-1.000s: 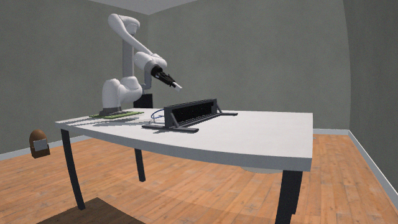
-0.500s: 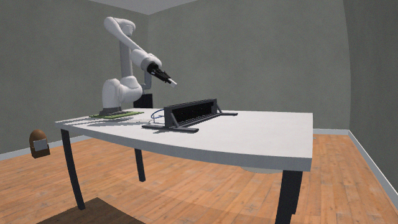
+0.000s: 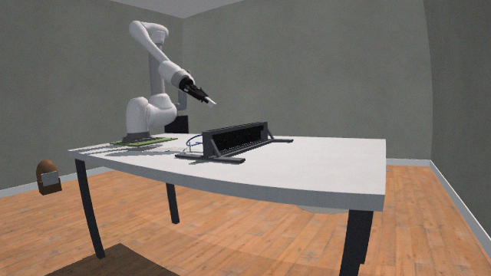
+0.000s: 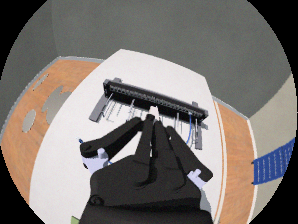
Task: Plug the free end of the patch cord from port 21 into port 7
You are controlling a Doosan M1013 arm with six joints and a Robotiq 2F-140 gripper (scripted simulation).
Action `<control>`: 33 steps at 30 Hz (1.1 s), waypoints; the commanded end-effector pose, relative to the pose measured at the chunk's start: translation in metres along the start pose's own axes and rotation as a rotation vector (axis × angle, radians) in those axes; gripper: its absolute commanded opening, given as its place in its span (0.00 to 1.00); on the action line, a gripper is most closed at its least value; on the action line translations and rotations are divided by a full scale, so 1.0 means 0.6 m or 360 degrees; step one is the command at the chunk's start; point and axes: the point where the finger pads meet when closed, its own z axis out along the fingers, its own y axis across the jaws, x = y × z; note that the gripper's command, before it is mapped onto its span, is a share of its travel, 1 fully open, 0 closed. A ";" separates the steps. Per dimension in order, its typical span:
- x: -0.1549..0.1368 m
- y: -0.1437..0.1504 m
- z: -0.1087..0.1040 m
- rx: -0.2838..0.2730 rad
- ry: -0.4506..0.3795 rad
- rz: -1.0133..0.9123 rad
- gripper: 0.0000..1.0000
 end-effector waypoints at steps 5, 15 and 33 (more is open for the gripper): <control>0.000 0.056 0.000 0.0020 -0.0006 0.0001 0.00; 0.000 0.122 0.001 0.0020 -0.0006 0.0001 0.00; 0.000 0.132 0.038 0.0020 -0.0006 0.0001 0.00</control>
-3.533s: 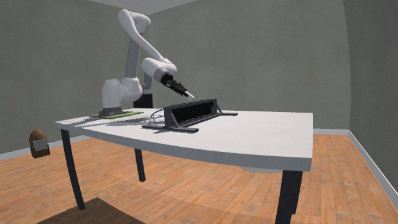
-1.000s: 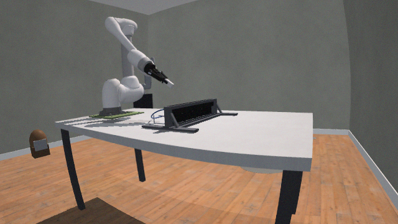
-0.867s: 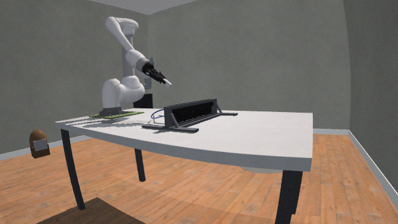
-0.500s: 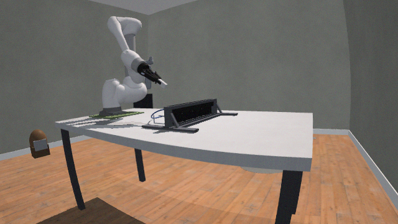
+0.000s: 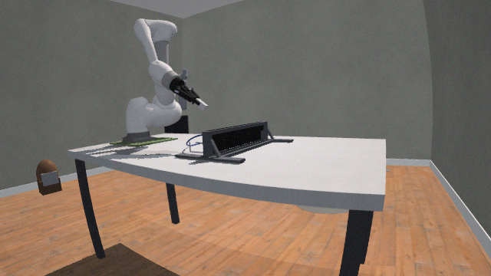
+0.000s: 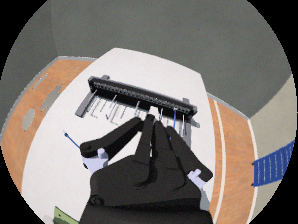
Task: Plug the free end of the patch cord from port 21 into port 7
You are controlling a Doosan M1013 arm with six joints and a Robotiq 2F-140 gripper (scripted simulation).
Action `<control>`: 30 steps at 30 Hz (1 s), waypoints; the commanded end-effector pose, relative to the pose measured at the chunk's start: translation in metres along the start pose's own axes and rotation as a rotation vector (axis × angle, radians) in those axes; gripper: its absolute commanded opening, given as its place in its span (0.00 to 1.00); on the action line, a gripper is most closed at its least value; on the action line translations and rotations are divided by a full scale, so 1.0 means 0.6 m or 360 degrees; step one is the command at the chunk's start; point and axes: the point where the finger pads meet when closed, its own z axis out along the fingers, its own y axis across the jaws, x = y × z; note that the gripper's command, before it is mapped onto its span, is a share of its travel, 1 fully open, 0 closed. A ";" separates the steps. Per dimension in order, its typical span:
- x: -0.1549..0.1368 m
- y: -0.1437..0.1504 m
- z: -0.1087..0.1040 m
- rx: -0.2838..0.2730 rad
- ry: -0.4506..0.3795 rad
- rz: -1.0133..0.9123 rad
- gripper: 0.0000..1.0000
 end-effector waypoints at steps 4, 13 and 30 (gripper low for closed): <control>0.000 0.000 0.062 -0.0002 0.0003 0.0000 0.00; 0.001 0.000 0.177 -0.0002 0.0003 0.0000 0.00; 0.001 0.000 0.212 -0.0002 0.0003 0.0000 0.00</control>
